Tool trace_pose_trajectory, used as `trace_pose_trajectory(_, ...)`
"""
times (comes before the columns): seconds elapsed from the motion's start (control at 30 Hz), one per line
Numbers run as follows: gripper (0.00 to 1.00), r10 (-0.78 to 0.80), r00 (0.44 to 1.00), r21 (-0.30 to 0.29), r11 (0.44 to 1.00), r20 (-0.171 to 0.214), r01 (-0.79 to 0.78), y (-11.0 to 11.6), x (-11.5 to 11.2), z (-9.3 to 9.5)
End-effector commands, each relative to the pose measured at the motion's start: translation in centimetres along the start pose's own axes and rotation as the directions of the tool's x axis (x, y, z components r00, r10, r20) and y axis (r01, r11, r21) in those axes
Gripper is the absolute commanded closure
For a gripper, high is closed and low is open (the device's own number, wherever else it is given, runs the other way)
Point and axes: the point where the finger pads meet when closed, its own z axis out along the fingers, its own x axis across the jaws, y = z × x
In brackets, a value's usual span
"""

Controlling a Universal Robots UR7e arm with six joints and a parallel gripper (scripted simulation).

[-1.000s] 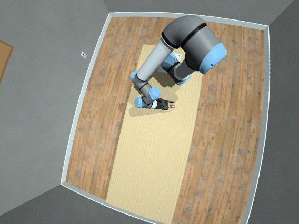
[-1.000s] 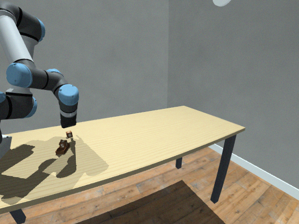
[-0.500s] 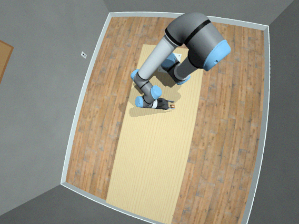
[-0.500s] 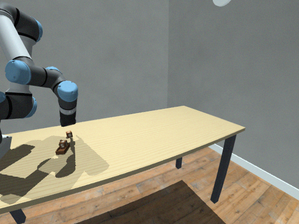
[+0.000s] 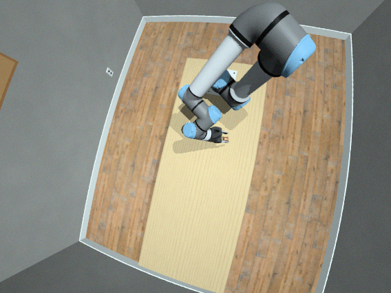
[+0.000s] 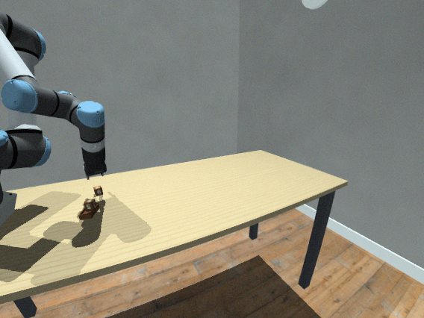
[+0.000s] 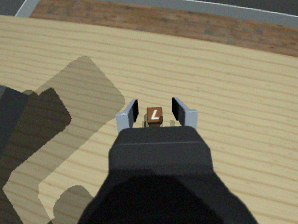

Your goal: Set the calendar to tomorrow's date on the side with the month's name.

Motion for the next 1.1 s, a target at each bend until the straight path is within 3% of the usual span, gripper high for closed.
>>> trace_pose_trajectory(0.0, 0.00, 0.002, 1.000, -0.032, 0.999, 0.000, -0.002, -0.01, 0.03, -0.02)
trace_pose_trajectory(0.23, 0.00, 0.001, 1.000, -0.059, 0.998, 0.007, -0.001, -0.05, -0.06, 0.08)
trace_pose_trajectory(0.4, 0.00, 0.000, 1.000, -0.141, 0.990, 0.019, 0.002, -0.14, -0.21, 0.26)
trace_pose_trajectory(0.5, 0.00, 0.000, 1.000, -0.162, 0.987, 0.019, 0.003, -0.16, -0.21, 0.27)
trace_pose_trajectory(0.73, 0.00, 0.002, 1.000, -0.274, 0.962, 0.005, -0.001, -0.28, -0.03, 0.09)
trace_pose_trajectory(1.07, 0.00, 0.002, 1.000, -0.291, 0.957, 0.001, -0.002, -0.31, 0.02, 0.04)
